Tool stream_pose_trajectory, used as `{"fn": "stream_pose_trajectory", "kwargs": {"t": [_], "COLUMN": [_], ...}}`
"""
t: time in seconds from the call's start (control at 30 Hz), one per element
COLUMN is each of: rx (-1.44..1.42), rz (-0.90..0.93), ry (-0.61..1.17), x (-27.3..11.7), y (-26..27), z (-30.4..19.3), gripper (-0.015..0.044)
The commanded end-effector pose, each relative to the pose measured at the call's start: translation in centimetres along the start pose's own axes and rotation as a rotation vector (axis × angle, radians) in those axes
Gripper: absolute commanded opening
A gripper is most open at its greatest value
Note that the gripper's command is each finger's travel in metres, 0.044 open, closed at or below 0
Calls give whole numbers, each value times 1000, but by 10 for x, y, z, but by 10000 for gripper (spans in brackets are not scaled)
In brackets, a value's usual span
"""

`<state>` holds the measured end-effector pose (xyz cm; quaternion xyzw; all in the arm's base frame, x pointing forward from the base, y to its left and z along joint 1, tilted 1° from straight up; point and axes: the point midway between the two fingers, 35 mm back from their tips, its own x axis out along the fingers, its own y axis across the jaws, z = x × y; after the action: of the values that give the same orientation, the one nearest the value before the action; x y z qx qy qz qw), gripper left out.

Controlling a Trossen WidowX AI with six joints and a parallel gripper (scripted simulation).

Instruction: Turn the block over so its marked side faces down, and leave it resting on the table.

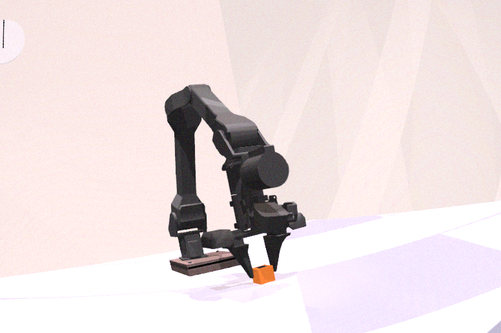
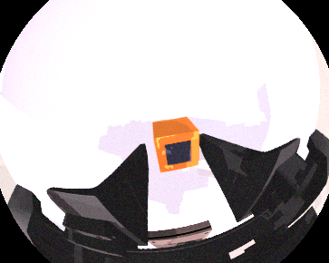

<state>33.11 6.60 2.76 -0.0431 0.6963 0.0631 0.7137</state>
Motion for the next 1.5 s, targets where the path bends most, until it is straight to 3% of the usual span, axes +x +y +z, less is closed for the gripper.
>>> {"fn": "stream_pose_trajectory", "kwargs": {"t": [0.0,0.5,0.57,0.73,0.9,1.47], "rx": [-5,-5,-5,-5,-5,-7], "rz": [-4,-4,-4,-4,-4,-6], "ry": [0,0,0,0,-11,-283], "x": [1,1,-4,-29,-29,-20], "y": [0,0,0,0,0,0], "z": [0,0,1,0,1,2], "gripper": [145,45,0,0,0,0]}}
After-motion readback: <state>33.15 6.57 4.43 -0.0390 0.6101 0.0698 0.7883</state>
